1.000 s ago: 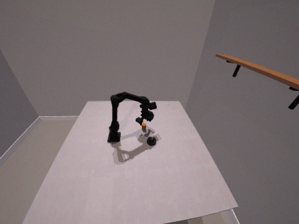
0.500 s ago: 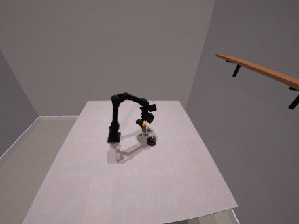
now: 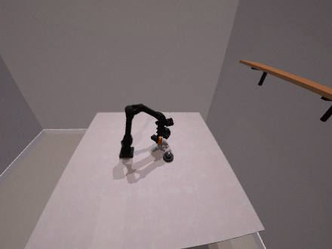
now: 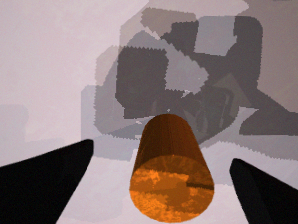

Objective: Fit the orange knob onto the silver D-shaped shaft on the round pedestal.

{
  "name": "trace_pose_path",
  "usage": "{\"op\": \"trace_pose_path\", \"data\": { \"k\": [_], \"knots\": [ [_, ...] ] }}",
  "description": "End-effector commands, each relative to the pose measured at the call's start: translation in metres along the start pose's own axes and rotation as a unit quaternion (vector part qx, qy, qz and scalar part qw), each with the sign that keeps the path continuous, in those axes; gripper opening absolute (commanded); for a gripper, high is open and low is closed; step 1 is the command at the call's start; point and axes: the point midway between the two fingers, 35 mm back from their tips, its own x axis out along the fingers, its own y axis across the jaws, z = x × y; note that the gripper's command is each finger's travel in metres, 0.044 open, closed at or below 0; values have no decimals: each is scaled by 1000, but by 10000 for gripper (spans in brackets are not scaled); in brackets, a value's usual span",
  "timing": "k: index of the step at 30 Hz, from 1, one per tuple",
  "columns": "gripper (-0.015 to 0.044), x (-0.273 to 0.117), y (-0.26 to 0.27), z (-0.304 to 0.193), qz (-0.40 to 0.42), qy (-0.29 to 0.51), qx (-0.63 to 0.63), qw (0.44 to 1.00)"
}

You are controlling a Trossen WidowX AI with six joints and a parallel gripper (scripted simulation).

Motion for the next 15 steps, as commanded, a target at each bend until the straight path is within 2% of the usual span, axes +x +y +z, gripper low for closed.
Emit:
{"op": "trace_pose_path", "data": {
  "k": [1, 10, 15],
  "knots": [
    [440, 10, -3, -1, -7, 0, 3, 1000],
    [440, 22, -4, -1, -7, 0, 3, 1000],
    [309, 22, -4, -1, -7, 0, 3, 1000]
  ]
}}
